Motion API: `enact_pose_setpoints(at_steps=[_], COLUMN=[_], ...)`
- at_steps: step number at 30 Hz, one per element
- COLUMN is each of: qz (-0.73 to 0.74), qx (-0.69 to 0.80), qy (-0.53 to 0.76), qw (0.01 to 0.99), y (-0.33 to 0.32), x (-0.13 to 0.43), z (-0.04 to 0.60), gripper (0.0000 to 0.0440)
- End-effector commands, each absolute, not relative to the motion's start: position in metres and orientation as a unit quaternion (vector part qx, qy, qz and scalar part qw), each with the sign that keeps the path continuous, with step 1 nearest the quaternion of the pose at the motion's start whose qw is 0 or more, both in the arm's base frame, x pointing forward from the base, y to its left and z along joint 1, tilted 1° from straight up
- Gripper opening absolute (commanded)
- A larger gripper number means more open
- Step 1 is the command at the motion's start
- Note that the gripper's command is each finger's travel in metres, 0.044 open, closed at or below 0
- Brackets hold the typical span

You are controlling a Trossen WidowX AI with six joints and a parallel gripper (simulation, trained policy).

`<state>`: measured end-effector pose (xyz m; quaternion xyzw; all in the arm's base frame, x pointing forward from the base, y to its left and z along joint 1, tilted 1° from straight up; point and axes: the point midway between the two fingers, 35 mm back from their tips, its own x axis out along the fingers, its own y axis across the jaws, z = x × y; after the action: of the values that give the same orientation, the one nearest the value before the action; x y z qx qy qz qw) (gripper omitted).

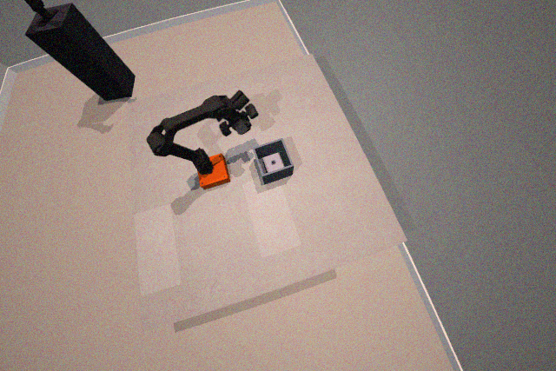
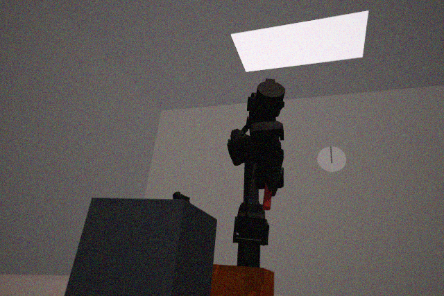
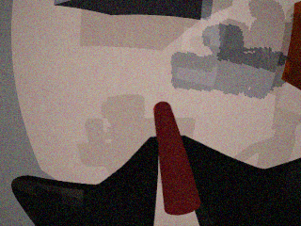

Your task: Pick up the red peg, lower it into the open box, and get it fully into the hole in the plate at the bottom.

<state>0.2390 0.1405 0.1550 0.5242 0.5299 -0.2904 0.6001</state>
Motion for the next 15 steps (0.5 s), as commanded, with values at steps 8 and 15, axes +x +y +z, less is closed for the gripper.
enact_pose_setpoints(at_steps=[8, 15], qz=[-0.316, -0.339], qx=[0.522, 0.516], qy=[0.492, 0.483], qw=[0.621, 0.621], y=[0.101, 0.079], x=[0.262, 0.272], z=[0.172, 0.172], gripper=[0.0000, 0.0000])
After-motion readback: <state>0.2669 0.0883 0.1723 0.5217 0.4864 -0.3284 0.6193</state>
